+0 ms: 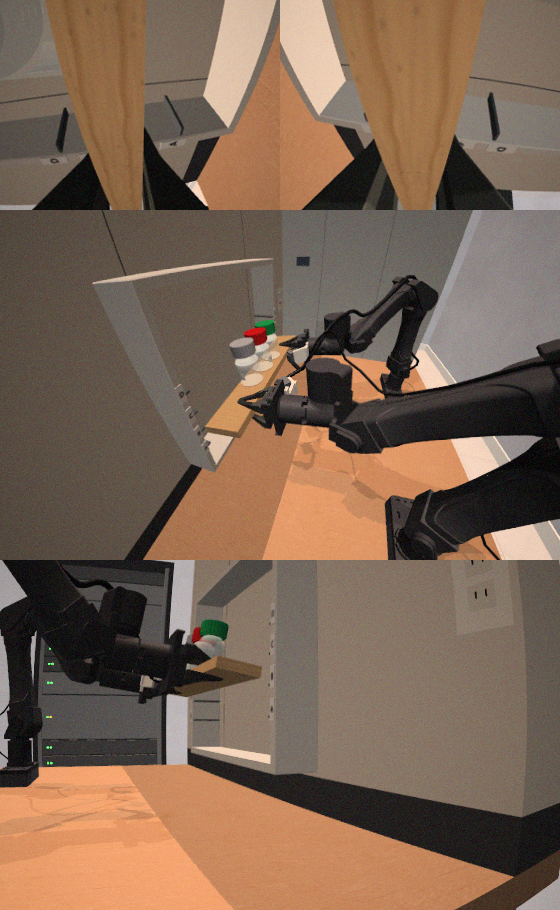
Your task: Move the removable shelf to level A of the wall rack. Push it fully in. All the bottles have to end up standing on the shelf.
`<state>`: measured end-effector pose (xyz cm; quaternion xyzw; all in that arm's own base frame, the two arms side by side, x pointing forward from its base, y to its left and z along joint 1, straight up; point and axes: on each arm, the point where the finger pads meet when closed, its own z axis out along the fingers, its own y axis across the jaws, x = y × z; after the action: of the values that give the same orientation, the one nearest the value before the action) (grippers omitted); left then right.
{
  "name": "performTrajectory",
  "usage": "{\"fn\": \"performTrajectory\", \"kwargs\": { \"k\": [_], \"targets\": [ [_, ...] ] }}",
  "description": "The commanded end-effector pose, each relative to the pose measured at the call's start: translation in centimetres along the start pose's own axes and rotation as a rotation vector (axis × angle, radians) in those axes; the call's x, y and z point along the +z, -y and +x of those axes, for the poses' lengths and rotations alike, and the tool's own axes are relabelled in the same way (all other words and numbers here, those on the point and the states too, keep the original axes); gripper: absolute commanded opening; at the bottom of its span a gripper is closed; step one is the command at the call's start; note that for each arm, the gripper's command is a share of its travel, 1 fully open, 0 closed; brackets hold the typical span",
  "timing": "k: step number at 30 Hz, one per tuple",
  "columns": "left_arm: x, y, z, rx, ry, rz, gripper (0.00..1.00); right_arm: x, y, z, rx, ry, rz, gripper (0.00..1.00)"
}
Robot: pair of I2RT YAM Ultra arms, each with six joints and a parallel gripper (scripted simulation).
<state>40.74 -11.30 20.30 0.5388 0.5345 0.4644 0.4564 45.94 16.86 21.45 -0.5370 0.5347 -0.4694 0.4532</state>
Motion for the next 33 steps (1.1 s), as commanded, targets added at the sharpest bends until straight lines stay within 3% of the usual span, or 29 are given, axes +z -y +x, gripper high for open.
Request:
{"fn": "performTrajectory", "kwargs": {
  "k": [1,33],
  "targets": [
    [-0.6,-4.9,0.0,-0.013,-0.001,-0.153,0.00,-0.8,5.3,0.4,0.021,-0.013,0.149,0.00],
    [-0.1,-1.3,-0.1,-0.013,-0.001,-0.153,0.00,-0.3,1.6,0.4,0.021,-0.013,0.149,0.00]
  ]
}}
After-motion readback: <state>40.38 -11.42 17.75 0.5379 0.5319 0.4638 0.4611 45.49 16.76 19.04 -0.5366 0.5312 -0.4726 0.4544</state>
